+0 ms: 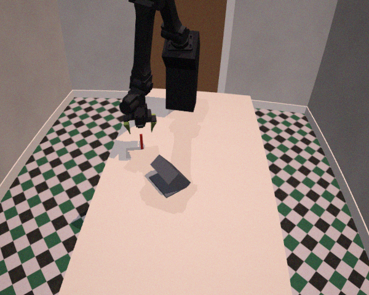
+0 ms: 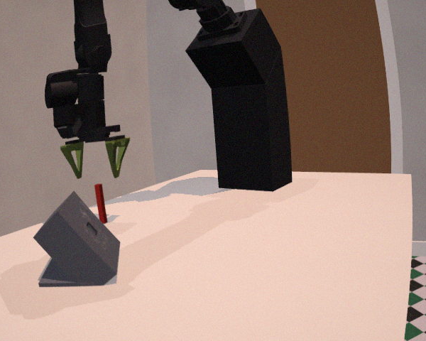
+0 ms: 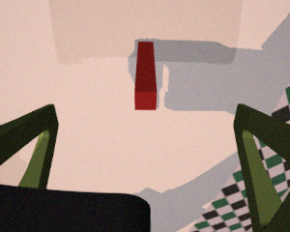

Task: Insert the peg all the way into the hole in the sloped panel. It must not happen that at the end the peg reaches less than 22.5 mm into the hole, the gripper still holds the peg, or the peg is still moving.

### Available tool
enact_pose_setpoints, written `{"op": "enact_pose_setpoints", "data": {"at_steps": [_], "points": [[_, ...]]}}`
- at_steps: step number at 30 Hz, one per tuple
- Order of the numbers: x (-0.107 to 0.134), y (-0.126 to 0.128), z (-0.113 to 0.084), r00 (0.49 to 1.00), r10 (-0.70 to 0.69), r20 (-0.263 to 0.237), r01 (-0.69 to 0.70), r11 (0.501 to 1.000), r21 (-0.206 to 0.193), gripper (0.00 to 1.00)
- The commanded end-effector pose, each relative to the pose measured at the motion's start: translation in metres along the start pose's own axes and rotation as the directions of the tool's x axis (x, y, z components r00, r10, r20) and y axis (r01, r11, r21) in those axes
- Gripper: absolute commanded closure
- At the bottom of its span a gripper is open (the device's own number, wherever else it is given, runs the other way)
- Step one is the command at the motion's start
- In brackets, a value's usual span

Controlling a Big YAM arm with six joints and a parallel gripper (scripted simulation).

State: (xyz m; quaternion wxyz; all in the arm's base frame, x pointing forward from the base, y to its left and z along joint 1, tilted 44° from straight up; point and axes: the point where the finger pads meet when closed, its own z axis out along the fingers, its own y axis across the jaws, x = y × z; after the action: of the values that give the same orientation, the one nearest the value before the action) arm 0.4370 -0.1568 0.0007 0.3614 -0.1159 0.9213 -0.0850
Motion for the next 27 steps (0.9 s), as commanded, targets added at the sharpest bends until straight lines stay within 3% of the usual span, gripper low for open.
{"op": "enact_pose_setpoints", "data": {"at_steps": [1,27], "points": [[-0.001,-0.001,0.007,1.0,0.009,0.002,-0.009,1.0,0.003,0.0],[-0.001,0.002,0.031,1.0,0.009,0.002,-0.009,1.0,0.002,0.0]]}}
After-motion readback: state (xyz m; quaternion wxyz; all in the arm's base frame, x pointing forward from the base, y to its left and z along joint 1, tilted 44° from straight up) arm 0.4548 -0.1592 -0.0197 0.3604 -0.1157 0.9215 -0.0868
